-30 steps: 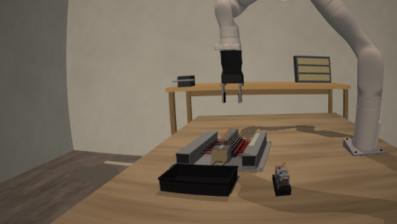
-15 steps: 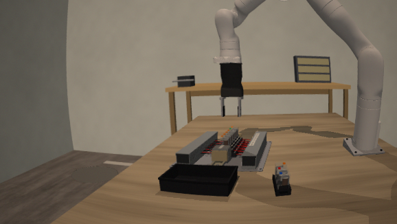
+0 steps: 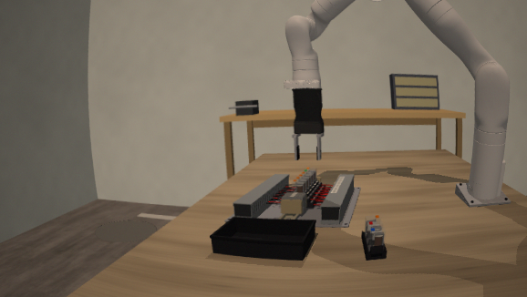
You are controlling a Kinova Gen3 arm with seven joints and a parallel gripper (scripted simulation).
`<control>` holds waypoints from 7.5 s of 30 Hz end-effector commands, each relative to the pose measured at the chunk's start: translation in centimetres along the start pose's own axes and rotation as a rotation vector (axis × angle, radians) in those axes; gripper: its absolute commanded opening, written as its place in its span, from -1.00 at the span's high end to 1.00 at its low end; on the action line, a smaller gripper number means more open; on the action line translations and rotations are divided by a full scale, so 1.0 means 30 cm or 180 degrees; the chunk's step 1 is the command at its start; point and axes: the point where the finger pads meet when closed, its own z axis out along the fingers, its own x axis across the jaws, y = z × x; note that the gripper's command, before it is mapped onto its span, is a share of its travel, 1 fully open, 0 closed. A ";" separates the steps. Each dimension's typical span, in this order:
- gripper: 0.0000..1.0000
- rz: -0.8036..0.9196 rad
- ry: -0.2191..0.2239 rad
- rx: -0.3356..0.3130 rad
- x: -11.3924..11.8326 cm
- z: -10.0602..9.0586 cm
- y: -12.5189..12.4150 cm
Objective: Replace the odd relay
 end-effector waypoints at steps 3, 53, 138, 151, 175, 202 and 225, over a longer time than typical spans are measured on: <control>-1.00 -0.0005 -0.0008 0.0002 -0.003 0.008 -0.005; -1.00 -0.0005 -0.0009 0.0003 0.002 -0.040 0.011; -1.00 -0.0005 -0.0009 0.0003 0.001 0.075 0.013; -1.00 -0.0005 -0.0009 0.0003 0.001 0.095 0.013; -1.00 -0.0005 -0.0004 0.0001 0.003 0.125 0.014; -1.00 -0.0005 -0.0007 0.0002 0.002 0.176 0.013; -1.00 -0.0005 -0.0009 0.0003 -0.001 0.213 0.012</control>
